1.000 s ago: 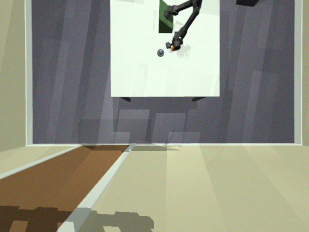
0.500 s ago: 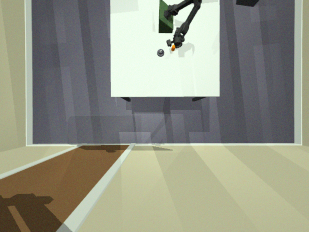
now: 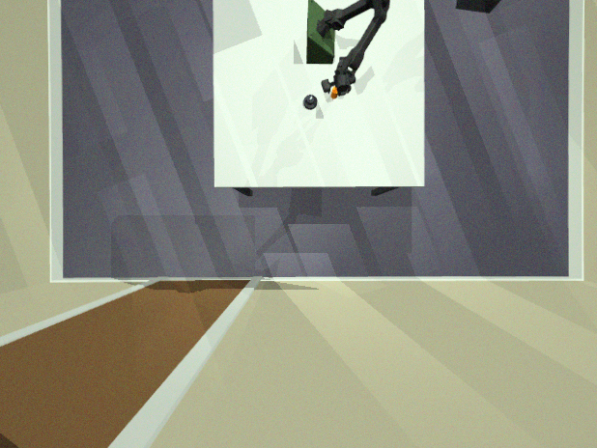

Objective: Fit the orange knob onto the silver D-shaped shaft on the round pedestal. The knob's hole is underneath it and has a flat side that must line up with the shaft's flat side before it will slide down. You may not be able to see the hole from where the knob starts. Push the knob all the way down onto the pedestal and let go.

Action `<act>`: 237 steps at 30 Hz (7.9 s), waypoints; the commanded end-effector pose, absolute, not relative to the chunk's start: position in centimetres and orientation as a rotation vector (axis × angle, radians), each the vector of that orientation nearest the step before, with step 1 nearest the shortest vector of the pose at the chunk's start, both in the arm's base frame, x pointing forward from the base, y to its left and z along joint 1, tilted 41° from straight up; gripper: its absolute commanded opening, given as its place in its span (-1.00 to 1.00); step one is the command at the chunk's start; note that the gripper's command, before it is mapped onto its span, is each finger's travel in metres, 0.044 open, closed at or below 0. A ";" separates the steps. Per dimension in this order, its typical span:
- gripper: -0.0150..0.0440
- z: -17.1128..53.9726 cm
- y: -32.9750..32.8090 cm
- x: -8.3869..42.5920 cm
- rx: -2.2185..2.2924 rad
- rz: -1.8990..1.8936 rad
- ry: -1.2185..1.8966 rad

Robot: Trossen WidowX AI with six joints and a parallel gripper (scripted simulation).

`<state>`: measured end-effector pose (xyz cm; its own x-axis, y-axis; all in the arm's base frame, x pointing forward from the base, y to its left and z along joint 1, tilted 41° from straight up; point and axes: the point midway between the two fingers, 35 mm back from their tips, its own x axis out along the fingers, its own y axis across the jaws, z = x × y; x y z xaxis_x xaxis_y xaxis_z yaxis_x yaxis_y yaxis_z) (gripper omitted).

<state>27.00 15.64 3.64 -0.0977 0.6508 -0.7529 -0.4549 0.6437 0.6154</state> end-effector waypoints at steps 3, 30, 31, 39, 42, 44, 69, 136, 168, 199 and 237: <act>1.00 2.8 16.2 26.7 0.186 0.932 1.395; 1.00 -0.3 18.9 26.0 0.189 0.935 1.394; 1.00 -0.3 19.0 26.0 0.189 0.935 1.394; 0.29 -0.3 19.0 26.0 0.189 0.935 1.394; 0.09 -0.3 19.0 26.0 0.189 0.935 1.394; 0.04 -0.3 19.0 26.0 0.189 0.935 1.394; -0.49 3.6 15.0 27.5 0.178 0.925 1.397; -0.49 1.5 5.4 32.5 0.179 0.927 1.395; -0.49 -5.0 4.6 33.6 0.187 0.922 1.398; -0.49 -4.9 4.6 33.7 0.054 1.040 1.309; -0.49 -4.8 4.6 33.7 -0.105 1.172 1.193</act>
